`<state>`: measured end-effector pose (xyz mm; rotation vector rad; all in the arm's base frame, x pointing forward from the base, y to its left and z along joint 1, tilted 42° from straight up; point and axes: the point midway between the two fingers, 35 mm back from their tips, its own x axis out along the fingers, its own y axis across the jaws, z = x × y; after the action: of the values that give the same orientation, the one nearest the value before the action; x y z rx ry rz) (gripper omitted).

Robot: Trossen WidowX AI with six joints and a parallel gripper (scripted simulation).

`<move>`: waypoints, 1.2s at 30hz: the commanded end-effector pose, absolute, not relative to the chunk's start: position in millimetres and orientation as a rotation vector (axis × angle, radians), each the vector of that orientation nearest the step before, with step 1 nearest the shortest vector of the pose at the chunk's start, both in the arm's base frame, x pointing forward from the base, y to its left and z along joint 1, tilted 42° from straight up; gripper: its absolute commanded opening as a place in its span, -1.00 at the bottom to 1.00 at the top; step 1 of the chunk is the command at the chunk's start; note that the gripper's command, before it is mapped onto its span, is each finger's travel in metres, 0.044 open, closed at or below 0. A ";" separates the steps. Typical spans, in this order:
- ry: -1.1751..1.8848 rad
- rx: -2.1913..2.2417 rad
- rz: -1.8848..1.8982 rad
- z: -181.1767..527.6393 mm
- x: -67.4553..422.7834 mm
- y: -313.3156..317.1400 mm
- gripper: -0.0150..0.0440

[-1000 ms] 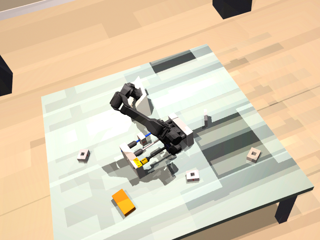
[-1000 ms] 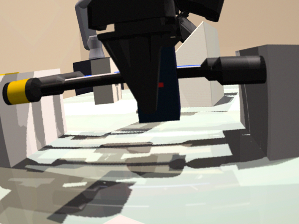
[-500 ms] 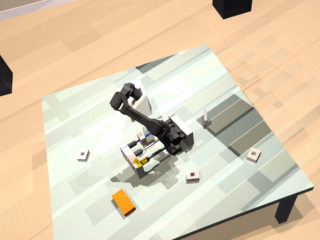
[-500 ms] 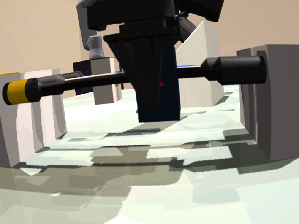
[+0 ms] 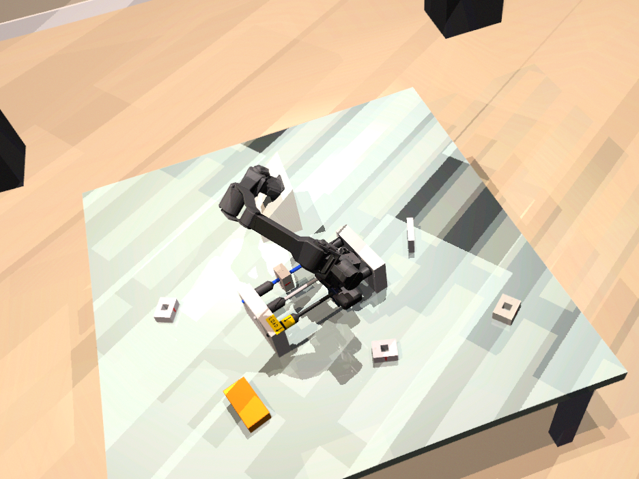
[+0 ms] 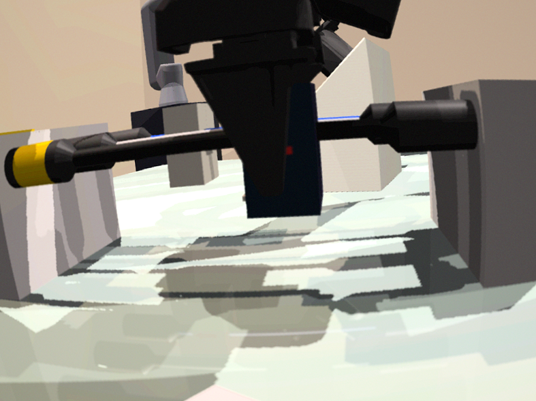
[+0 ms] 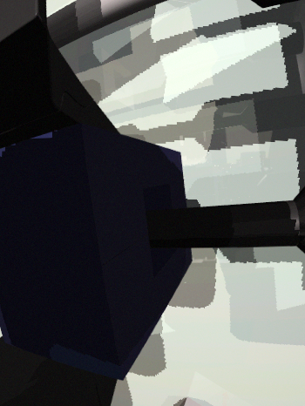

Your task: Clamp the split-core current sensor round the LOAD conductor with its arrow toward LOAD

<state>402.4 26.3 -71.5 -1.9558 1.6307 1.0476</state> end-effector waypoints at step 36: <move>1.586 -1.976 1.034 -72.7 402.4 26.0 0.39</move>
<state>402.3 26.0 -73.0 -1.9772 1.5862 1.0352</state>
